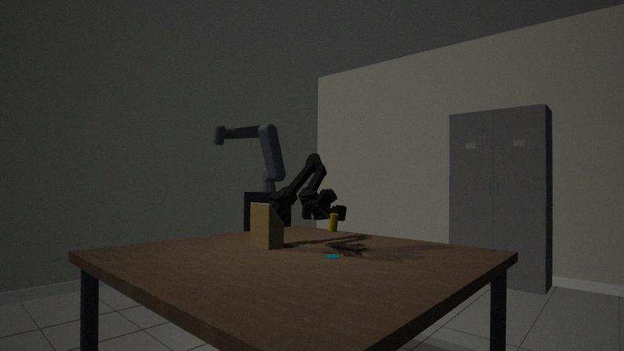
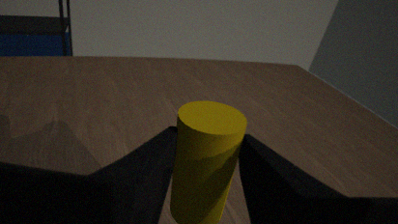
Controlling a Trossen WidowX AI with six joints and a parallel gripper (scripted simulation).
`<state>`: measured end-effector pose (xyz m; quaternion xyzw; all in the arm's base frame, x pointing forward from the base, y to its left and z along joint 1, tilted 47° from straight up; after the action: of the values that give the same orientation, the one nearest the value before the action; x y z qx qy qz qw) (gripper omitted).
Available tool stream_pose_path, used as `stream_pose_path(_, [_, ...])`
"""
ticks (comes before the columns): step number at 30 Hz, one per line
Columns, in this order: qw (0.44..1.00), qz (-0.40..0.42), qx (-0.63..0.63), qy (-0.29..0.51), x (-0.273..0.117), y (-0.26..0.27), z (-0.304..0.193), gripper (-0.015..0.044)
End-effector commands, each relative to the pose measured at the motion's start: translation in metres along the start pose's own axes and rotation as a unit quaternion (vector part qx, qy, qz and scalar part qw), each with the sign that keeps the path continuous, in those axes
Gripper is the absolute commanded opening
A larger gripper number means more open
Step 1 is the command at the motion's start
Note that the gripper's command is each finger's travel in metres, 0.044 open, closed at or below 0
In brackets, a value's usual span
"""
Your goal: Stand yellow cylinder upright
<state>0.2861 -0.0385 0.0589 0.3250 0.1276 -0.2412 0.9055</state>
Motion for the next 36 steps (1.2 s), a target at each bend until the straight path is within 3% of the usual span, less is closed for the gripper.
stream_pose_path(1, [1.000, 0.002, 0.011, -0.013, -0.005, -0.001, 0.002, 0.0105])
stream_pose_path(36, [0.999, 0.010, 0.036, -0.035, -0.009, 0.005, -0.010, 0.0105])
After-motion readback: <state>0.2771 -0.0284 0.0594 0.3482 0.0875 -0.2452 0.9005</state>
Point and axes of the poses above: the point midway between the two fingers, 35 mm back from their tips, its own x axis out along the fingers, its own y axis across the jaws, z = x × y, the point moved 3 cm from there along -x, back along the fingers, and after that the axes turned 8 degrees about -x, right-handed, at the moved point
